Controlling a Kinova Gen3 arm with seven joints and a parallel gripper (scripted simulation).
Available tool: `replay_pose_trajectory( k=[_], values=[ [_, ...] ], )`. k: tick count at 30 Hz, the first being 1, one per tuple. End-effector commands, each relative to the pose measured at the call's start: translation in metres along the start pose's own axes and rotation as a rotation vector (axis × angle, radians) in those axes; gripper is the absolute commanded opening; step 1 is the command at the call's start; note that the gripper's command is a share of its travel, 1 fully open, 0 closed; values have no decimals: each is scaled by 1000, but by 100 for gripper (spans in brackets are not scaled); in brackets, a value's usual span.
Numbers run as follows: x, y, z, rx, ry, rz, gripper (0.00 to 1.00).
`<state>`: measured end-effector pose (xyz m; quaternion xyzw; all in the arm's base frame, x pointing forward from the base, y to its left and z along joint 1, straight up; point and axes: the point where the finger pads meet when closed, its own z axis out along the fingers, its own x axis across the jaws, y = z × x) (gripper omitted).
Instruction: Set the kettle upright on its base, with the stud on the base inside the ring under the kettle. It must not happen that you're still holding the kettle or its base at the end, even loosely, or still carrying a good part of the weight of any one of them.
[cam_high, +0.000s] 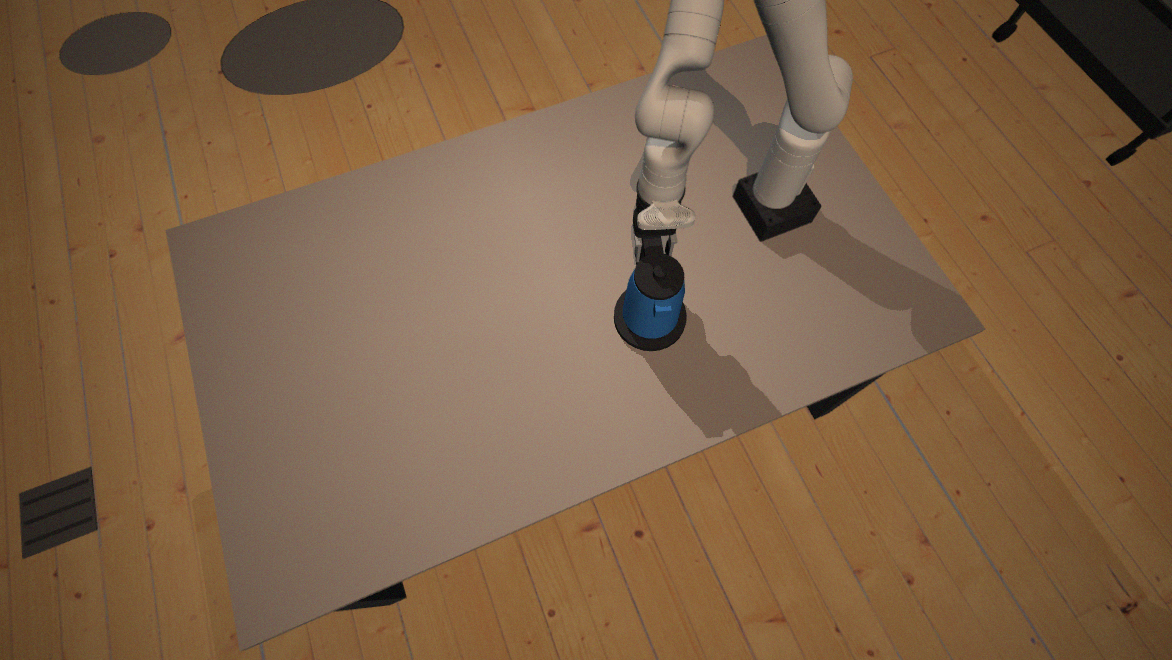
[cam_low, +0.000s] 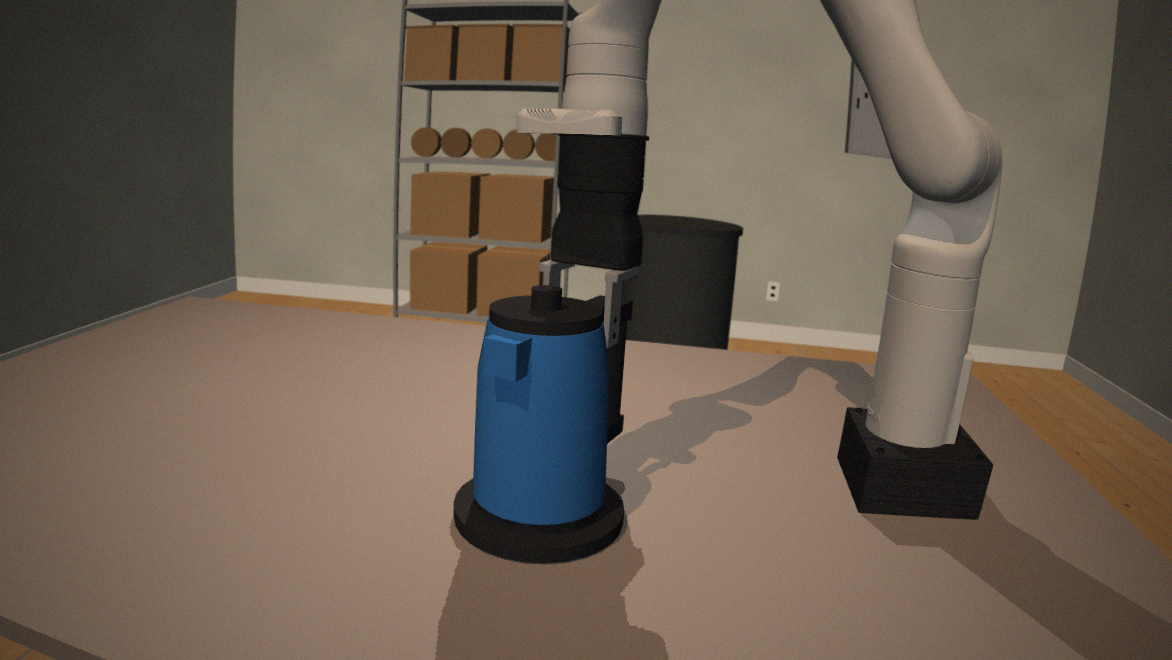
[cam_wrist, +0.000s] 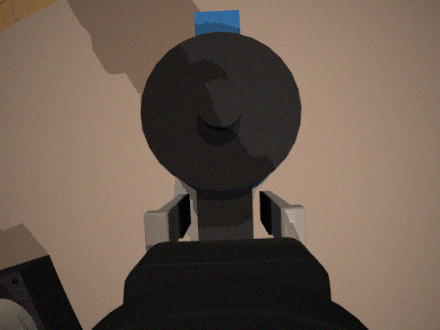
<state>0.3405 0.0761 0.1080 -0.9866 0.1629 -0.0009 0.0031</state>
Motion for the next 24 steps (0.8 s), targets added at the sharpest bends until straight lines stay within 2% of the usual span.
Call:
replay_pose_trajectory(
  k=[1, 9, 17, 24],
  values=[
    [0, 0, 0, 0, 1, 0, 100],
    [0, 0, -1, 0, 1, 0, 100],
    [0, 0, -11, 0, 1, 0, 100],
    [0, 0, -41, 0, 1, 0, 100]
  ],
)
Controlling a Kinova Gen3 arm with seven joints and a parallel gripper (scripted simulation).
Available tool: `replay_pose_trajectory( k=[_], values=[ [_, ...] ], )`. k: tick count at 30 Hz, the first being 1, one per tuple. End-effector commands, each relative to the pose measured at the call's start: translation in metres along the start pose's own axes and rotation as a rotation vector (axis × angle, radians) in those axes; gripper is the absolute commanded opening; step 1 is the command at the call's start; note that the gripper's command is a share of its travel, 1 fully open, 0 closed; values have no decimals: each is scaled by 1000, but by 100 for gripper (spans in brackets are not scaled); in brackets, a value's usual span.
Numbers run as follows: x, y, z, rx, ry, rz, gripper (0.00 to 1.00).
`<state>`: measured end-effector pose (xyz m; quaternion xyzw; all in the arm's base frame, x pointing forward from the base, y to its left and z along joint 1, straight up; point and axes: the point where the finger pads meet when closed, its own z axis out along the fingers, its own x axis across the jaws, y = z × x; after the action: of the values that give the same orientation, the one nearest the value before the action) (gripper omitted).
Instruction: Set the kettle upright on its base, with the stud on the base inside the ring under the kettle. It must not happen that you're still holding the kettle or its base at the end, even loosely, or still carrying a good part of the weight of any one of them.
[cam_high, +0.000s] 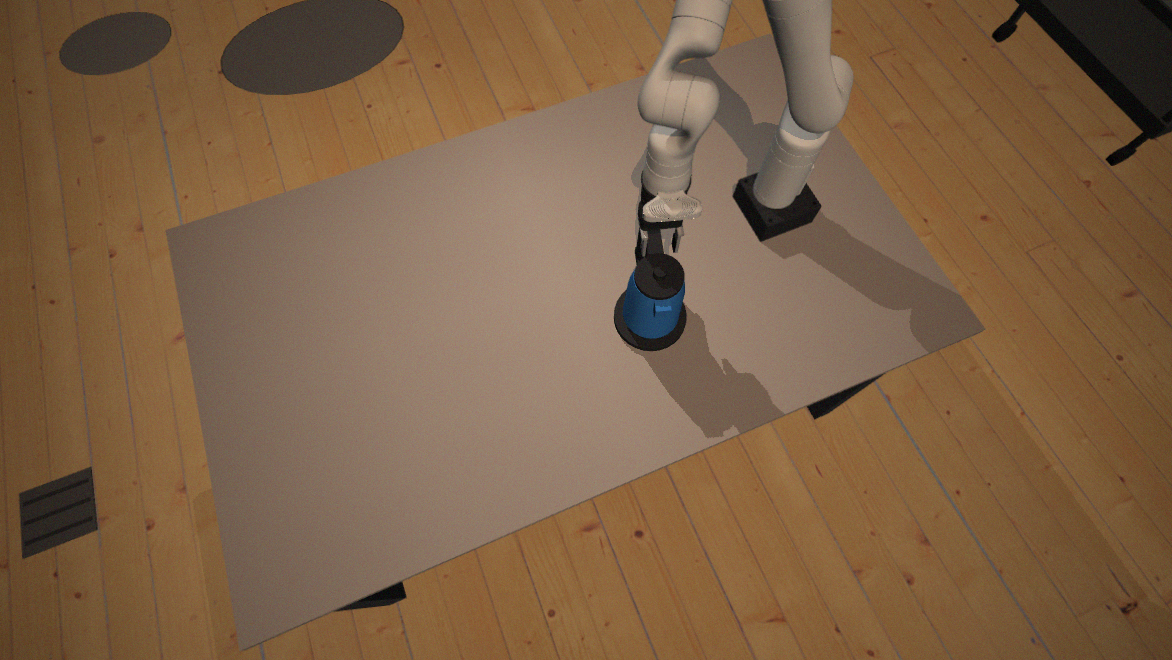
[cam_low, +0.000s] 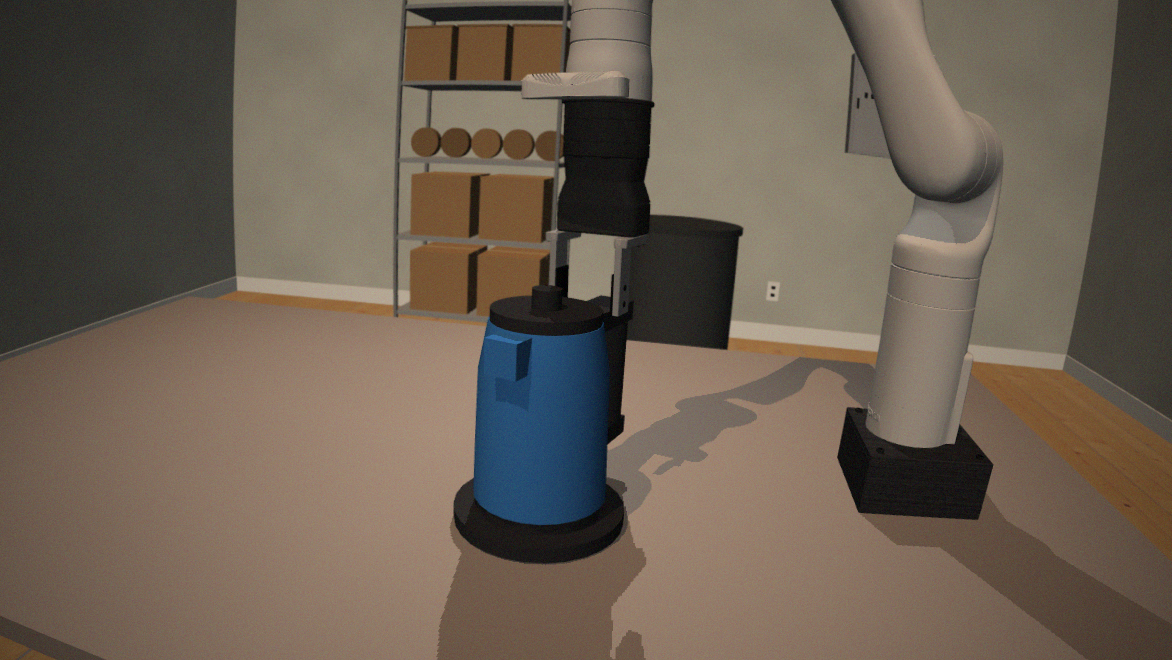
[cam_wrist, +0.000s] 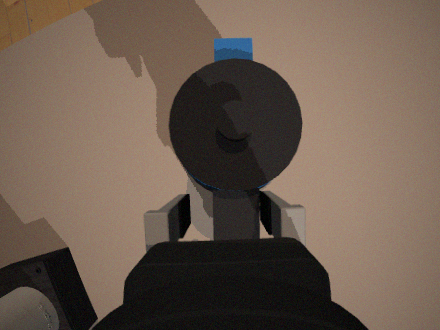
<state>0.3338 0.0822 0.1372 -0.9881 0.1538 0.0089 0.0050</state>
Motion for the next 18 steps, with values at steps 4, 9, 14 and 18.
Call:
replay_pose_trajectory(
  k=[4, 9, 14, 18],
  values=[
    [8, 4, -36, 0, 21, 18, 100],
    [7, 4, -62, 0, 21, 18, 100],
    [7, 4, -86, 0, 21, 18, 100],
    [6, 4, -106, 0, 21, 18, 100]
  ],
)
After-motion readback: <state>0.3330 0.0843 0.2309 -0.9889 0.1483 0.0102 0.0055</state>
